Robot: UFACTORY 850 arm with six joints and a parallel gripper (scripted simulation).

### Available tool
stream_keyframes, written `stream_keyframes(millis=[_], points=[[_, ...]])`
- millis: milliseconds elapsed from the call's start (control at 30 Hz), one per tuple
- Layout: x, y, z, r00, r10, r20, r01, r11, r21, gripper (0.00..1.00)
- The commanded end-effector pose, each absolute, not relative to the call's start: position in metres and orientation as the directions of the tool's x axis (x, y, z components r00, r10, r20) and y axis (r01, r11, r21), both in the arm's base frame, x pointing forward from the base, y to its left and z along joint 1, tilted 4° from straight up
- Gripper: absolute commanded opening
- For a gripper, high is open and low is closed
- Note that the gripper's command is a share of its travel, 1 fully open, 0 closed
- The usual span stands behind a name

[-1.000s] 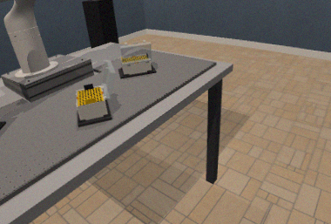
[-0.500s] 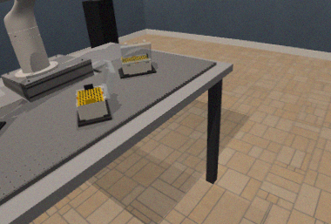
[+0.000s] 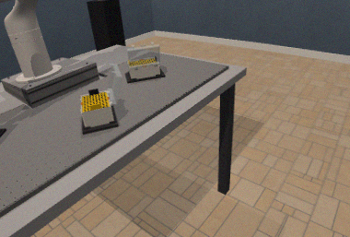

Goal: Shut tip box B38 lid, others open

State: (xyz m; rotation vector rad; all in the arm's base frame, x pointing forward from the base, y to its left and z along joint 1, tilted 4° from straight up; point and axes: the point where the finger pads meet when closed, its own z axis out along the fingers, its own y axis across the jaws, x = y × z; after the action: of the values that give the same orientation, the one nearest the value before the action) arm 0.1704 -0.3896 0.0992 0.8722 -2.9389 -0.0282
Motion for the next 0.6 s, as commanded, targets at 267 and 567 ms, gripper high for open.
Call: stream_keyframes(millis=[267,567], points=[[0.172,-0.390,0.120,-0.835,-0.545,0.067,-0.544,0.838,0.037,0.00],[0.174,-0.390,0.138,-0.835,-0.545,0.067,-0.544,0.838,0.037,0.00]])
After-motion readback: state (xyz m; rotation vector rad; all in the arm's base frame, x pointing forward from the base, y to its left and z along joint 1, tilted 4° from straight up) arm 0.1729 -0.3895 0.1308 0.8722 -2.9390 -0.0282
